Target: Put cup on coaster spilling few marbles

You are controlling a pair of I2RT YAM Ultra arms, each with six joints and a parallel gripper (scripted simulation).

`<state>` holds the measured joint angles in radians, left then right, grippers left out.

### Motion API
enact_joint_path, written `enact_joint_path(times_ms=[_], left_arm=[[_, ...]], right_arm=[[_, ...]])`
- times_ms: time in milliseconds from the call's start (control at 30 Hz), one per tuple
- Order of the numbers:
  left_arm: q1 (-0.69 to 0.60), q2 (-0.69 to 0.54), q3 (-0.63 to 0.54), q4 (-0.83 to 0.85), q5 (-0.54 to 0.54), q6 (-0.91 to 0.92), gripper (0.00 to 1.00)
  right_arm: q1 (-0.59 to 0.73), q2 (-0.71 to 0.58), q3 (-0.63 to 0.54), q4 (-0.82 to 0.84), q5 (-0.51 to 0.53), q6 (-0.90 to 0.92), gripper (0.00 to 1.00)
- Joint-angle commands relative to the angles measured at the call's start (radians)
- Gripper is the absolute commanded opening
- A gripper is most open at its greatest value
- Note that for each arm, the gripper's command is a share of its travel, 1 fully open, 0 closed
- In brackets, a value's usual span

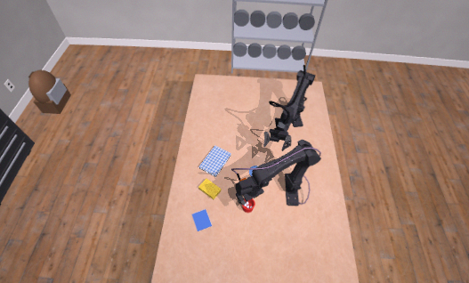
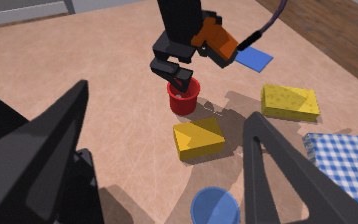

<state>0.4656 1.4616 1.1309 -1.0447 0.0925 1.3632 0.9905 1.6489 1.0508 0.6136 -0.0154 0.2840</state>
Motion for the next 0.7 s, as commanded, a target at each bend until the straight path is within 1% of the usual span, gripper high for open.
enact_joint_path(times_ms=[0,33,100,167,267,367,533,667], left_arm=[[-0.009,0.052,0.058,-0.066,-0.052,0.208,0.96],[-0.008,0.068,0.066,-0.078,-0.062,0.242,0.96],[-0.008,0.068,0.066,-0.078,-0.062,0.242,0.96],[-0.009,0.109,0.079,-0.101,-0.083,0.31,0.96],[-0.01,0.145,0.086,-0.117,-0.099,0.354,0.96],[-0.012,0.165,0.089,-0.106,-0.093,0.349,0.96],[-0.012,0.158,0.09,-0.106,-0.092,0.347,0.96],[-0.004,0.17,0.071,-0.095,-0.101,0.357,0.96]], right_arm=[[-0.003,-0.033,-0.009,0.017,0.008,0.006,1.0],[-0.003,-0.033,-0.009,0.017,0.008,0.006,1.0],[-0.003,-0.033,-0.009,0.017,0.008,0.006,1.0],[-0.003,-0.033,-0.009,0.017,0.008,0.006,1.0],[-0.003,-0.033,-0.009,0.017,0.008,0.006,1.0],[-0.003,-0.033,-0.009,0.017,0.008,0.006,1.0],[-0.003,-0.033,-0.009,0.017,0.008,0.006,1.0],[-0.003,-0.033,-0.009,0.017,0.008,0.006,1.0]])
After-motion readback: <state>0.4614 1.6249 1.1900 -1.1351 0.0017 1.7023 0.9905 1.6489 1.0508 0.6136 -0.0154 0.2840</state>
